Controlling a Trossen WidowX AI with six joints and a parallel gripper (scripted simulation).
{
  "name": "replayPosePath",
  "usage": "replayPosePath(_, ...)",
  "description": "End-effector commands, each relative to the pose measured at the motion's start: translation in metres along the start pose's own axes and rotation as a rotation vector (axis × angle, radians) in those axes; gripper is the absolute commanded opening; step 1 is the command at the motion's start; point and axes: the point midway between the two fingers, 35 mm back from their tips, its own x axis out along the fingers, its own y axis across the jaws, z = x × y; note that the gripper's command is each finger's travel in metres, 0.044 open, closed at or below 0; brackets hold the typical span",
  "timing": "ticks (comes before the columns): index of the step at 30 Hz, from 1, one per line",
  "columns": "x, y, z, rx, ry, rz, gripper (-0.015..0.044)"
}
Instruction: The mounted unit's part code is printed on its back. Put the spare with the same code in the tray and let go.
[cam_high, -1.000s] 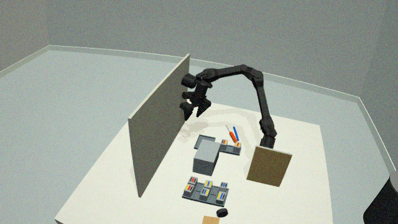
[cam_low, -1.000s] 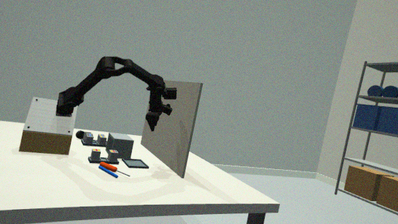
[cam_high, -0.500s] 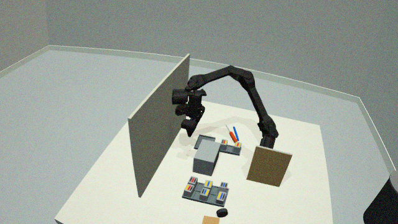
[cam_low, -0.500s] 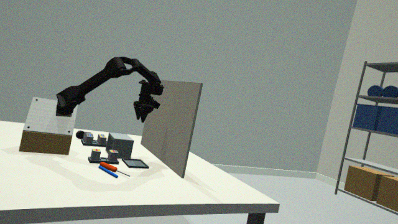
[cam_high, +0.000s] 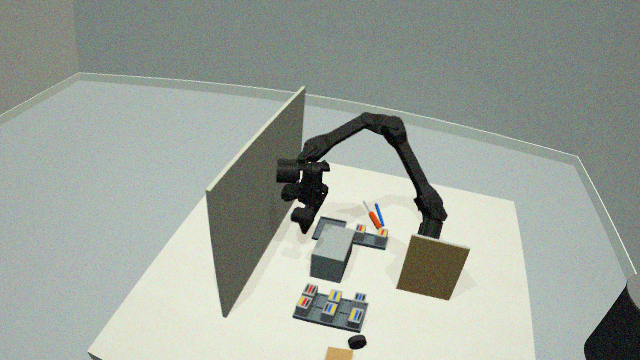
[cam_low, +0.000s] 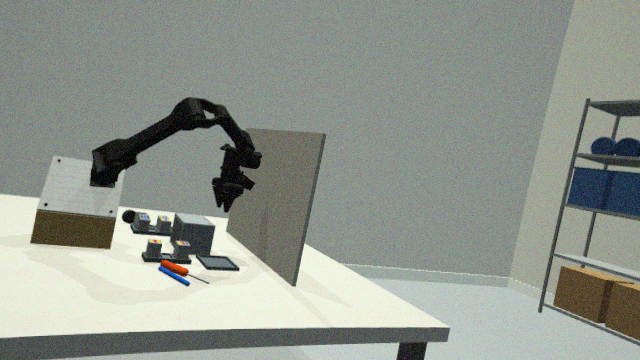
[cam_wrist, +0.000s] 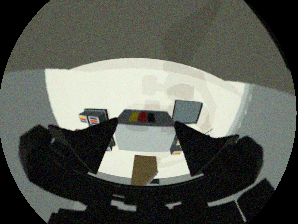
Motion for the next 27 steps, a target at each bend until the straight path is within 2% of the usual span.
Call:
replayPosePath(1,0.001,0.000,0.000,-0.006,-0.002,-0.003,0.0440)
replayPosePath(8,0.000,0.012,0.001,-0.077,-0.004,0.002,0.0440)
replayPosePath(14,-0.009,0.113,-0.009,-0.662,-0.020,0.026,0.0440)
replayPosePath(21,-0.006,0.217,-0.049,-1.300,-0.022,0.019,0.0440)
replayPosePath(24,-0.001,0.246,-0.068,-1.499,-0.016,0.011,0.0440)
replayPosePath(27,-0.001,0.247,-0.069,-1.512,-0.015,0.011,0.0440)
